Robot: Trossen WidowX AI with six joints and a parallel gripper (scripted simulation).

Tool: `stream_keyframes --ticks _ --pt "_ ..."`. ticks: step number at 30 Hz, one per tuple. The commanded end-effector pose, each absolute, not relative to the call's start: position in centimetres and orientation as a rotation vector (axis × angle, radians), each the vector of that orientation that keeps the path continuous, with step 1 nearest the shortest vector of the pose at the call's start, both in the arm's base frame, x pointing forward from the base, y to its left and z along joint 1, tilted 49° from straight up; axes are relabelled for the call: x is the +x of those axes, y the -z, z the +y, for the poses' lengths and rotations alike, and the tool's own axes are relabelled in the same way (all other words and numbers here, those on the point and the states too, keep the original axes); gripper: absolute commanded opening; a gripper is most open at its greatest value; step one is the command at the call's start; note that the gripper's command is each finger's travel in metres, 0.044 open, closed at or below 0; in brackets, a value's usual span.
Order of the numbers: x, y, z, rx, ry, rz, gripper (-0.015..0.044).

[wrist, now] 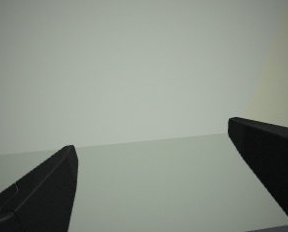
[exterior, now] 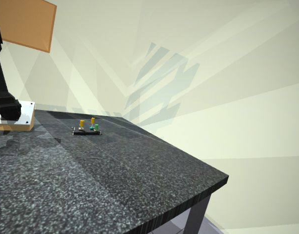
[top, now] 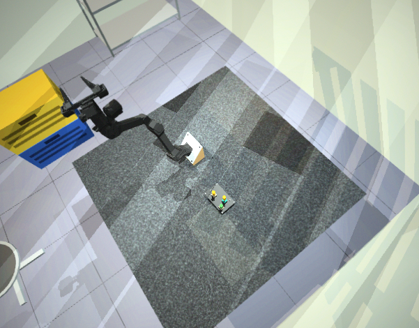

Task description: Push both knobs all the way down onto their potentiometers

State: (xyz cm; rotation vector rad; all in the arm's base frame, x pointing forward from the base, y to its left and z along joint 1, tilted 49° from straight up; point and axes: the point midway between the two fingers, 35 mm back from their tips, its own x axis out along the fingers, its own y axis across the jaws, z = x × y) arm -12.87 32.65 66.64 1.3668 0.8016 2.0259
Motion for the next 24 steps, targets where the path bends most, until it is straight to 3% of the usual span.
stream_keyframes --ticks 1,15,24 --pt "-12.9 -66.7 32.6 1.371 -2.026 0.804 0.0374" --pt "-12.0 -72.2 22.2 1.727 -2.252 0.837 0.0006" --pt "-10.6 -74.1 15.2 1.859 -2.430 0.826 0.0000"
